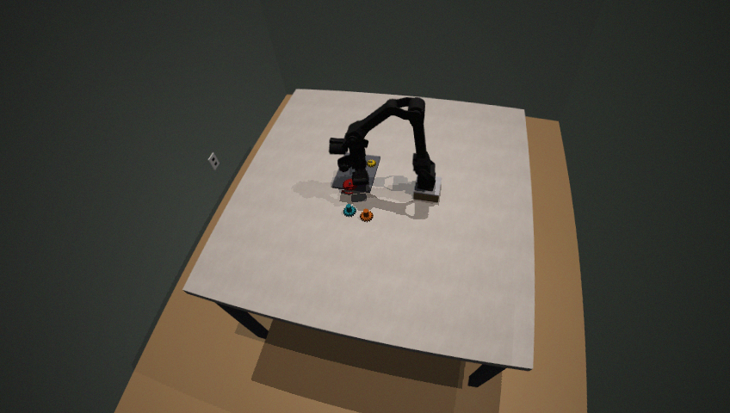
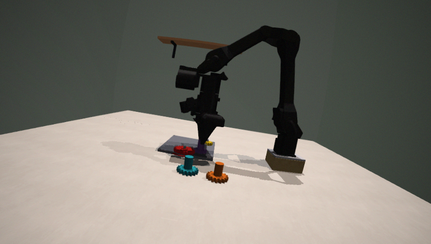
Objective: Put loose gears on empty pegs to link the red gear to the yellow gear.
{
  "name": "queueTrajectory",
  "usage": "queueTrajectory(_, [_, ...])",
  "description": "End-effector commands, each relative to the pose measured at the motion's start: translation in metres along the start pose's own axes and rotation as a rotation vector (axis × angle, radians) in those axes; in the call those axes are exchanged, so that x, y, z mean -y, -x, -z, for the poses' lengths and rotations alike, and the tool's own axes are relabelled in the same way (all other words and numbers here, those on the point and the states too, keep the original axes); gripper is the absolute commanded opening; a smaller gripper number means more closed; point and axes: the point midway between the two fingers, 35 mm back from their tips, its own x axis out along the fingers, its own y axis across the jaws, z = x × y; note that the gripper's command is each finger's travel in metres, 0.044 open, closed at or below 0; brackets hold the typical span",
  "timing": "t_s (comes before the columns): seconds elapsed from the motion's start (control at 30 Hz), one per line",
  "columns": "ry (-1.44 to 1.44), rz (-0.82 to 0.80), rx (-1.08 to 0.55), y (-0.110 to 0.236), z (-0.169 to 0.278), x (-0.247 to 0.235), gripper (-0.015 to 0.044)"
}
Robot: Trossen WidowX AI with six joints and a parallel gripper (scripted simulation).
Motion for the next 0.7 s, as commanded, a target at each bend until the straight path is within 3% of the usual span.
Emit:
queueTrajectory(0.0, [-0.044,0.003,-0.001,-0.001,0.000,0.000,0.0000])
queueTrajectory(0.27, [-0.250,0.003,-0.001,-0.003,0.000,-0.001,0.0000])
queueTrajectory(0.43, [-0.222,0.003,-0.001,0.002,0.000,0.000,0.0131])
queueTrajectory(0.67, [-0.222,0.003,-0.001,0.015,-0.001,0.000,0.0140])
